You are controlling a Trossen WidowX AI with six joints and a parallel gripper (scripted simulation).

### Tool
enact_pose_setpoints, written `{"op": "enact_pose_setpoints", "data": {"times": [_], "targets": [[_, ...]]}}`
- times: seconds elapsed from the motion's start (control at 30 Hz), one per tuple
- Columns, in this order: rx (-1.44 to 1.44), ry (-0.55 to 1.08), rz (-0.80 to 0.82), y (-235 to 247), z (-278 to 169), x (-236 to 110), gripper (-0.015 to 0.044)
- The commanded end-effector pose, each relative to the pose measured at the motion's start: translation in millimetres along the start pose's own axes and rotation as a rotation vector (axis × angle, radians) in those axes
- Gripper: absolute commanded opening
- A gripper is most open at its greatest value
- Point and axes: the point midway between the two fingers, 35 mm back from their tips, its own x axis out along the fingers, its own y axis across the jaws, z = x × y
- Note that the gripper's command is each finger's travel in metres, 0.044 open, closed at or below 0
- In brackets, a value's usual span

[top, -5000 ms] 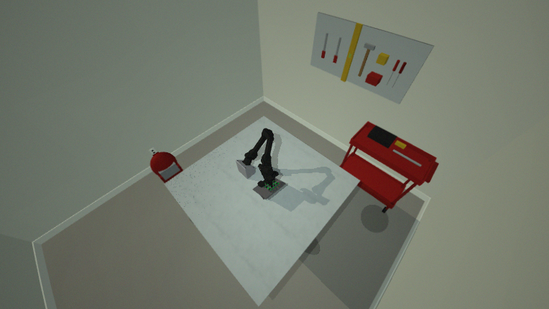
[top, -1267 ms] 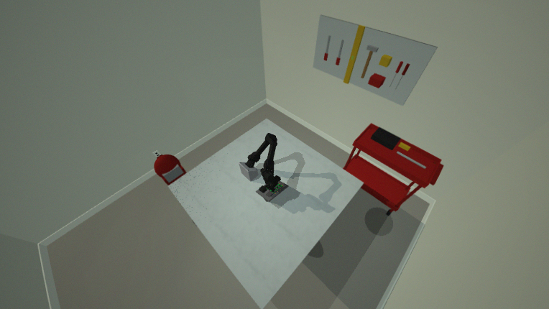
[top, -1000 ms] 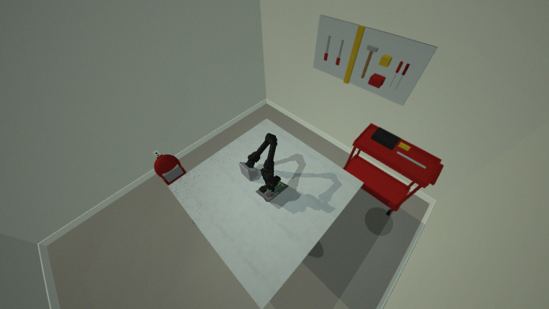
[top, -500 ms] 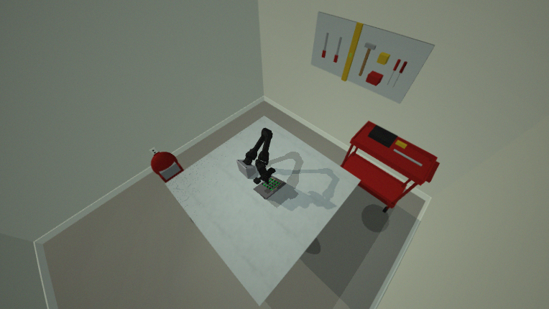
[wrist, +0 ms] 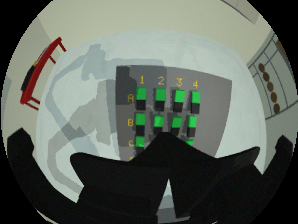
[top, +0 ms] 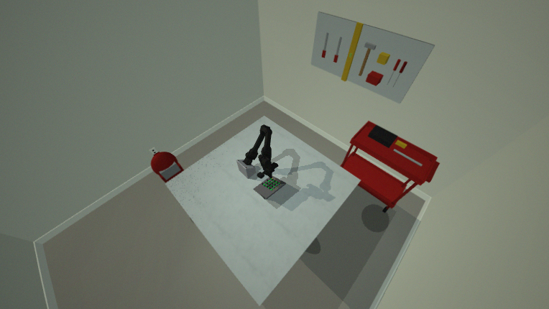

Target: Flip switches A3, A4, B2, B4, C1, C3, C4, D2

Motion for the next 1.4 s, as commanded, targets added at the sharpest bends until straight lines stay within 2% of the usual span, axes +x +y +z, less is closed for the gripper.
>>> {"op": "enact_pose_setpoints", "data": {"times": [0.0, 0.83, 1.37], "targets": [[0.008, 0.029, 0.001, 1, -5, 25, 0.0000], [0.008, 0.033, 0.004, 2, -5, 57, 0.0000], [0.008, 0.033, 0.004, 2, -5, 57, 0.0000]]}}
